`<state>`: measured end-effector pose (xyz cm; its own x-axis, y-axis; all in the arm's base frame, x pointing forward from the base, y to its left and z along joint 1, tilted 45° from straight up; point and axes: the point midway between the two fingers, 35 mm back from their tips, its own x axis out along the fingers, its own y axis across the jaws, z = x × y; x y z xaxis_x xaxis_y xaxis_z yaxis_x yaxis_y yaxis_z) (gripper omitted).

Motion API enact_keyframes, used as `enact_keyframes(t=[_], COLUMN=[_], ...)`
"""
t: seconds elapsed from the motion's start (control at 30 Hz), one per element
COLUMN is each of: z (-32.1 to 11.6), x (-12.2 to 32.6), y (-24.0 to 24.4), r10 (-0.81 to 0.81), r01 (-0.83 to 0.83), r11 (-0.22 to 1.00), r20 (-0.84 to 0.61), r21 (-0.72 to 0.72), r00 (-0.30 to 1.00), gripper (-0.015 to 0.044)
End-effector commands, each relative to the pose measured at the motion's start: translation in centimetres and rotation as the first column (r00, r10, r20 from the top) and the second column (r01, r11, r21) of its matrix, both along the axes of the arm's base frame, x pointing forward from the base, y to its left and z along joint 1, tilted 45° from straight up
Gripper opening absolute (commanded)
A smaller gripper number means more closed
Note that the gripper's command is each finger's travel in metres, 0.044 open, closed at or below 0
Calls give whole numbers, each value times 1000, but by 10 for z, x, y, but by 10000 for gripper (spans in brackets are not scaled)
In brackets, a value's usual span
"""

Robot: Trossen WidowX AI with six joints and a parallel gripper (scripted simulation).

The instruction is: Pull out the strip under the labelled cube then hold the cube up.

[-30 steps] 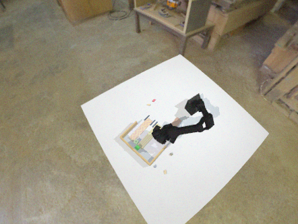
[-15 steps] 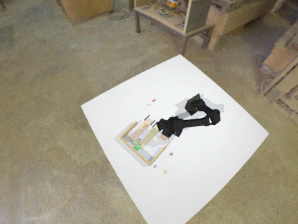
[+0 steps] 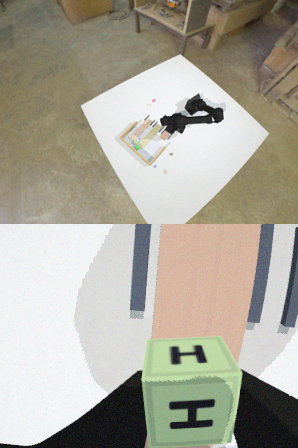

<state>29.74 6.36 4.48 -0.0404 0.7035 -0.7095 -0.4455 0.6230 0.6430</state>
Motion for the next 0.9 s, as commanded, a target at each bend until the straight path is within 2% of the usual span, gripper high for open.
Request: enact_keyframes(t=[0.0,0.17,0.87], z=[6,24,25], x=[-3,-2,-2], y=[-8,-26,-27], r10=[1,1,1], r01=[-1,-1,-1], r11=[1000,1000,1000], r20=[9,8,8], r21=[-7,-7,-7], r00=[1000,1000,1000], gripper=[0,0,0])
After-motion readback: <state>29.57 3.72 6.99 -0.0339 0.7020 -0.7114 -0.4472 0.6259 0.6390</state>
